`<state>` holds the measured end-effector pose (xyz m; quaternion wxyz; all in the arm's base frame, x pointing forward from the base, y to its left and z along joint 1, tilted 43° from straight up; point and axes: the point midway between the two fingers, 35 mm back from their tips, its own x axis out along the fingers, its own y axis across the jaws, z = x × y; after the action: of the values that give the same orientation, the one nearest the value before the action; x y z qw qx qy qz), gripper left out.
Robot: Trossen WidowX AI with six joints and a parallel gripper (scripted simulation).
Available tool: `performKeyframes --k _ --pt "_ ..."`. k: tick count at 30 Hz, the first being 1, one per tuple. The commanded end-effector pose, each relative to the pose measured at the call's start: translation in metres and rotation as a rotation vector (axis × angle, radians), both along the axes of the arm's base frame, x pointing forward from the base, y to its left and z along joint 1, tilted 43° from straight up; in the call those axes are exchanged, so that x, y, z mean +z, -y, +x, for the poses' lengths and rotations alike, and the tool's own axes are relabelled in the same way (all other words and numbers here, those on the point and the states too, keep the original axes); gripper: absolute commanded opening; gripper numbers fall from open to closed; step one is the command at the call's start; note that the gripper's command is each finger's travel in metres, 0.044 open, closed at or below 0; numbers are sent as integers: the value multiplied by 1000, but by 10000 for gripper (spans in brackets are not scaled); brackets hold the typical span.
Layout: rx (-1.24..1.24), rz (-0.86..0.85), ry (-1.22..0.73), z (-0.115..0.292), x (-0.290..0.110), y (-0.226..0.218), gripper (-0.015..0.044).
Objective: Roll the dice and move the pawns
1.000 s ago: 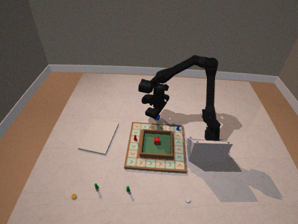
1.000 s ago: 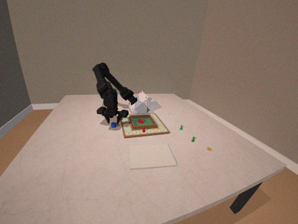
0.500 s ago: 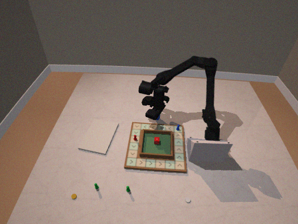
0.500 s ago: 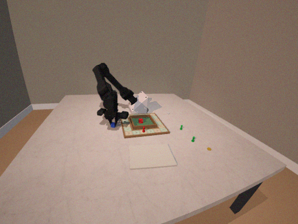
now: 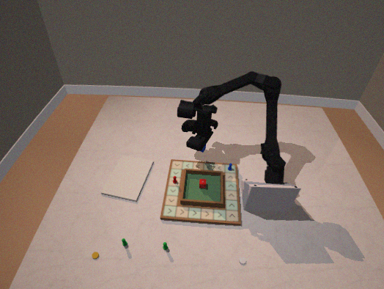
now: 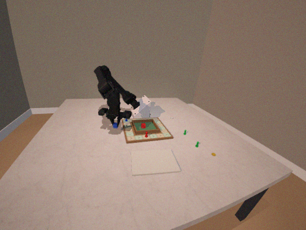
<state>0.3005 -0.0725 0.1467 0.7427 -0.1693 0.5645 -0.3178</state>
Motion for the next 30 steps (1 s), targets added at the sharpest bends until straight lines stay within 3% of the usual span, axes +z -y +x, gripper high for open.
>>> performKeyframes --k 1,15,30 --pt "-3 3 2 0 13 -14 0" --pt "-2 -5 2 -14 63 -57 0" --pt "315 -63 -274 -12 18 -96 0"
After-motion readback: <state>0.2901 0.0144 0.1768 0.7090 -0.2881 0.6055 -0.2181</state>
